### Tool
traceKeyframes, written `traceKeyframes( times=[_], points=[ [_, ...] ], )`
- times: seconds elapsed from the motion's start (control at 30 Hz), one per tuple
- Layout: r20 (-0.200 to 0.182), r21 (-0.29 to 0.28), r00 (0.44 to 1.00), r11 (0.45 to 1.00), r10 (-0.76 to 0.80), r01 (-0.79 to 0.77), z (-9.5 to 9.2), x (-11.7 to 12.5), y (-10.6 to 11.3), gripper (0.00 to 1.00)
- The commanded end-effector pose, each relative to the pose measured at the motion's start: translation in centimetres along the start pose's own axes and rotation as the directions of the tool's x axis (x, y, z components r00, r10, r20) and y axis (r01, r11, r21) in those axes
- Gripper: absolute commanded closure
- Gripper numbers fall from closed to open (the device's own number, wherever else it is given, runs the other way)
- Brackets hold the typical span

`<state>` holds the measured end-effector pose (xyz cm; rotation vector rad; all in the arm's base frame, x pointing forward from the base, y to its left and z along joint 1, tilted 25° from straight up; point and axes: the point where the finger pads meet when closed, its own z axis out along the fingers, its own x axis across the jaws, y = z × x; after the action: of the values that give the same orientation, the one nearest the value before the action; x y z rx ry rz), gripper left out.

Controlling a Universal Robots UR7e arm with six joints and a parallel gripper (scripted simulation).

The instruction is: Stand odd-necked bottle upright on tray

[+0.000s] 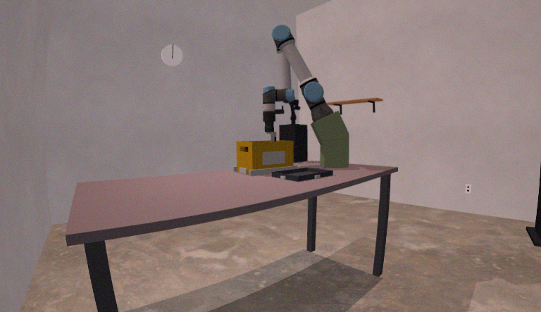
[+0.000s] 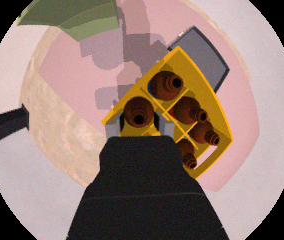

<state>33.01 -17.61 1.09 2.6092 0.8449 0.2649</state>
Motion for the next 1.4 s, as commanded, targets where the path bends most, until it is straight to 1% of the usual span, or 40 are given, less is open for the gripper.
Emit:
traceKeyframes(
  times=[0.0,0.33,0.6,1.37],
  points=[
    [-0.001,-0.007,1.0,1.0,-0.003,0.003,0.7,0.1,0.2,0.0],
    [-0.001,-0.009,1.0,1.0,-0.003,0.003,1.6,0.1,0.3,0.0],
    [-0.001,-0.008,1.0,1.0,-0.002,0.002,1.9,0.1,0.2,0.0],
    [-0.001,-0.008,1.0,1.0,-0.002,0.002,2.0,0.1,0.3,0.0]
  ],
)
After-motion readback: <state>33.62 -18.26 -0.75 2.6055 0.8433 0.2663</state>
